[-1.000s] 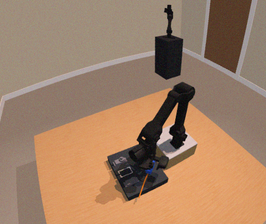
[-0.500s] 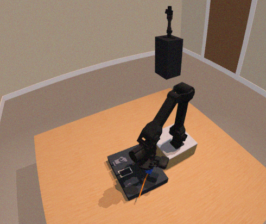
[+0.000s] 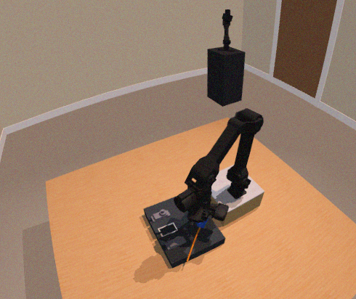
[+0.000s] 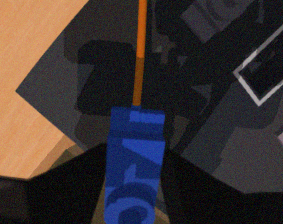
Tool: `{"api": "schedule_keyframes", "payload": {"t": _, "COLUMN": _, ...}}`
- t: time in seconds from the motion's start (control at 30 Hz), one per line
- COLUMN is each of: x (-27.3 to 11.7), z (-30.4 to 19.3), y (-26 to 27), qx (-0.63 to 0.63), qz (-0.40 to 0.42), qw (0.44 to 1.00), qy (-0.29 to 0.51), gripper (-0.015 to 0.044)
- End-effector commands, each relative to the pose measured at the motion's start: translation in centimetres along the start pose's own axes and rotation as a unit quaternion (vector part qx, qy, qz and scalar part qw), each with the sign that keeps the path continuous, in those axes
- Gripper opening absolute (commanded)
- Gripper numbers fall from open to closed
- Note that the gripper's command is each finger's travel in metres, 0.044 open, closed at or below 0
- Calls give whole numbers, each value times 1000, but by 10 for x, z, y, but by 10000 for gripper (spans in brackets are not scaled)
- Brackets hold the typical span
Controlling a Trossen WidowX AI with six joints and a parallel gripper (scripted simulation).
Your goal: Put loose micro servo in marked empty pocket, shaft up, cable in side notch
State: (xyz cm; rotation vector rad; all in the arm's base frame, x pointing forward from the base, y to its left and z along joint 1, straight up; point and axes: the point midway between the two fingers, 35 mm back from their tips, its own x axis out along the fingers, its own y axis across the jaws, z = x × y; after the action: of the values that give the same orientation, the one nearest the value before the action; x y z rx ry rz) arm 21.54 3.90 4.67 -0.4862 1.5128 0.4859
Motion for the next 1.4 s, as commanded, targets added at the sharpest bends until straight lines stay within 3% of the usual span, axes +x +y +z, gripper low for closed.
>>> {"api": "schedule_keyframes", "payload": {"t": 0.0, "x": -9, "z": -2, "y": 1, "qx": -2, "qz": -2, "qw": 1000, "qy": -7, "gripper": 0}}
{"api": "schedule_keyframes", "payload": {"t": 0.8, "x": -10, "z": 21, "y": -24, "qx": -2, "qz": -3, "qw": 1000, "qy": -8, "gripper": 0}}
{"api": "schedule_keyframes", "payload": {"t": 1.37, "x": -10, "z": -12, "y": -64, "qx": -2, "qz": -6, "qw": 1000, "qy": -6, "gripper": 0}}
